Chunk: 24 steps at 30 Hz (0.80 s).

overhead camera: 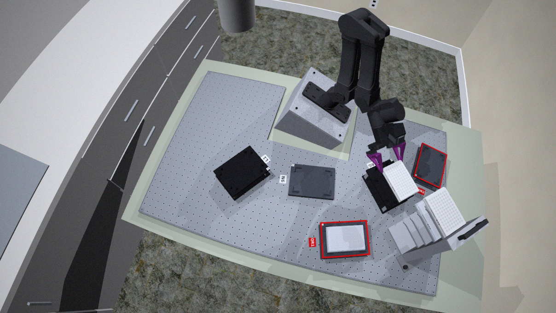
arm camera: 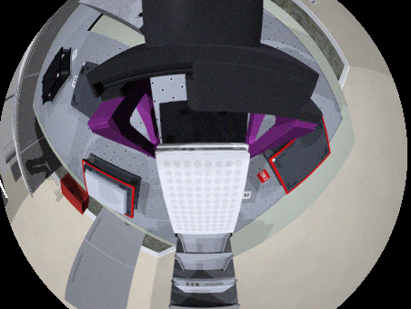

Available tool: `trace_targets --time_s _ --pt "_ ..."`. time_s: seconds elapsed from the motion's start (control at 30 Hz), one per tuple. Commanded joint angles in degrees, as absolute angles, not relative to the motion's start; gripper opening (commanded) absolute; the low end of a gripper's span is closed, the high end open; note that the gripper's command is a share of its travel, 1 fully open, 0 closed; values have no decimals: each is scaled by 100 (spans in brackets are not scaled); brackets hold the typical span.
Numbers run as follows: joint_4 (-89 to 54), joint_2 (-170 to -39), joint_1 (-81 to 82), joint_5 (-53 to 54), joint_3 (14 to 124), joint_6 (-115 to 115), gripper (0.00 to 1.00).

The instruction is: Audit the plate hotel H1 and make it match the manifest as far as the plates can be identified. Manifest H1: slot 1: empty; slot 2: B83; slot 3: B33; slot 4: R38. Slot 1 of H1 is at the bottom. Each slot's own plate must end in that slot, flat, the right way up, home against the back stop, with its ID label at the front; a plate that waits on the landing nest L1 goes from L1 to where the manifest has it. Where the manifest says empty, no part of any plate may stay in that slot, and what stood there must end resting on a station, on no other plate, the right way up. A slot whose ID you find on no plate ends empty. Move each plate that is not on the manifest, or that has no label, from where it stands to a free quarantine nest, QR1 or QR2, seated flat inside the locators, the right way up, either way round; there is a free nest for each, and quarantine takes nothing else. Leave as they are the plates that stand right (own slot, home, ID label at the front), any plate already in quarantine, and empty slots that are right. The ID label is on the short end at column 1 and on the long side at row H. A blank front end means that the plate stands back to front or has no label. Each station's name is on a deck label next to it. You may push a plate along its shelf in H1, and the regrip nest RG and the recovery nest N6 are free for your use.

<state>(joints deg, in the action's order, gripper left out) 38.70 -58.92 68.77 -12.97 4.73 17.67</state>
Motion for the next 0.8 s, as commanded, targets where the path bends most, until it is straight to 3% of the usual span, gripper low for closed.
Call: trace_targets --time_s 0.0,0.77 --pt "3687 -5643 6829 -1304 691 1714 86" --pt "2429 -4660 6687 -1167 977 1679 86"
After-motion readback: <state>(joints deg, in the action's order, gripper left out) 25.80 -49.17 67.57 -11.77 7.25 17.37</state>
